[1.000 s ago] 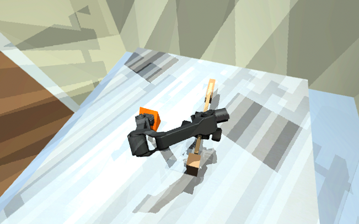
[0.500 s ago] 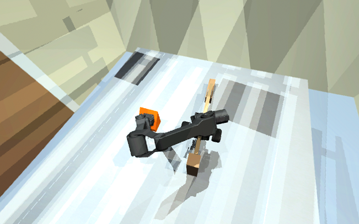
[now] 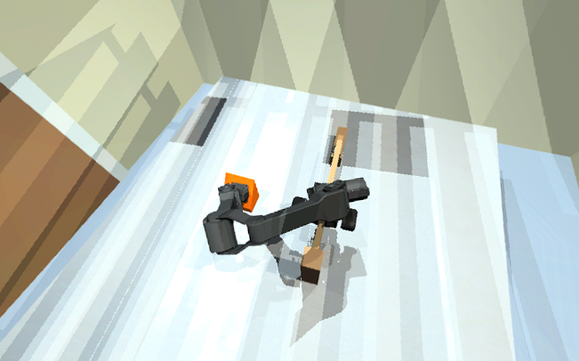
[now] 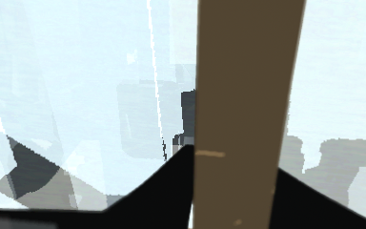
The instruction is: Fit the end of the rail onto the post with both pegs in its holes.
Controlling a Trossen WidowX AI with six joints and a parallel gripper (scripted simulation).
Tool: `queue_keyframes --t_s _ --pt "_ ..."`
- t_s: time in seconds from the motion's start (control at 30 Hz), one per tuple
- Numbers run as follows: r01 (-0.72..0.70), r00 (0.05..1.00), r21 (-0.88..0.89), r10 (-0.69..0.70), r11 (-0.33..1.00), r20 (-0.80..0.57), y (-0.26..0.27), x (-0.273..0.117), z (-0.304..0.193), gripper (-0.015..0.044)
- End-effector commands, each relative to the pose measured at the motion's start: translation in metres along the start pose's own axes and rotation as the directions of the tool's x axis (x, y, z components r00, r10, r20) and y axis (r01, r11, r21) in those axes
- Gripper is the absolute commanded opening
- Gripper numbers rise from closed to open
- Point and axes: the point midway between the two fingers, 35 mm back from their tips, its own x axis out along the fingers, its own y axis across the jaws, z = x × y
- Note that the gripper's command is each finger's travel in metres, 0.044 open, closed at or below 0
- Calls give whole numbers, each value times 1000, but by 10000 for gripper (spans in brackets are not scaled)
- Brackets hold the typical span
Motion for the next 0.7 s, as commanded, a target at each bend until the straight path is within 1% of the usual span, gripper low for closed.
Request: queue_keyframes --t_s 0.0,0.67 --pt "6 1000 -5 -6 1000 2 0 -2 -2 0" --pt "6 1000 -5 -6 1000 2 0 -1 -8 0"
